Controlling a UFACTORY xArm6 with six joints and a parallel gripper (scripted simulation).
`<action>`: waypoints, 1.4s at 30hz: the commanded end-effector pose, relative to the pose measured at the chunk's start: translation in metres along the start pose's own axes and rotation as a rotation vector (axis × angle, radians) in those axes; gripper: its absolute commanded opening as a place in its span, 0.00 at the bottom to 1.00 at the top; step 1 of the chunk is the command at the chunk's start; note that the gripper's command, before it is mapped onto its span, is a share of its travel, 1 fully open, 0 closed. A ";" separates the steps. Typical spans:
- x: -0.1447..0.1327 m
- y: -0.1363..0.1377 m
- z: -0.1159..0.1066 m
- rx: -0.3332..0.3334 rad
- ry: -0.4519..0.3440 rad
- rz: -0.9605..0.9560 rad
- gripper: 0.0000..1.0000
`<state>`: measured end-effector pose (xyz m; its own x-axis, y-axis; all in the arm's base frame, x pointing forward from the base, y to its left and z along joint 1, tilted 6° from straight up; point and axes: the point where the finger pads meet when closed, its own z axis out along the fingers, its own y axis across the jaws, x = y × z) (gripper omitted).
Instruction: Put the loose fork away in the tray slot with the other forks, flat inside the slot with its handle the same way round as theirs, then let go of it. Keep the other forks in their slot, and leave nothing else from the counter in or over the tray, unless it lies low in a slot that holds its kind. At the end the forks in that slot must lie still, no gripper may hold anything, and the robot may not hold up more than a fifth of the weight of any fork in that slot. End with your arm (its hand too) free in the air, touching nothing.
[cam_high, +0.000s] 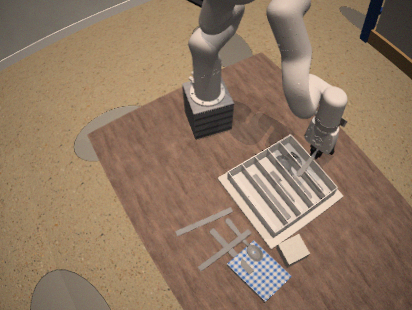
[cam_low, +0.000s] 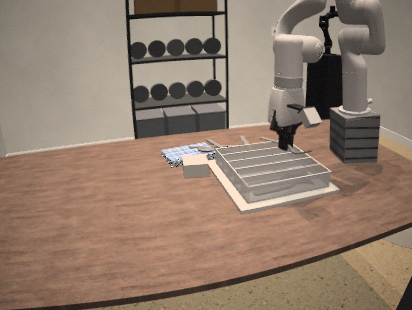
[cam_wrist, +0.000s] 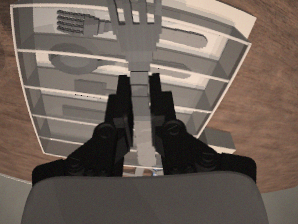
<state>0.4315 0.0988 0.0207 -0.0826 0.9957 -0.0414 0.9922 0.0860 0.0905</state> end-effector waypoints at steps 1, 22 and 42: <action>0.002 0.003 -0.001 -0.001 -0.009 -0.096 0.03; 0.003 0.003 0.000 0.001 -0.034 -1.109 0.03; 0.002 0.002 -0.001 -0.064 -0.096 -1.310 0.03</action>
<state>0.4319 0.1008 0.0207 -0.9666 0.1681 -0.1936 0.1764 0.9840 -0.0265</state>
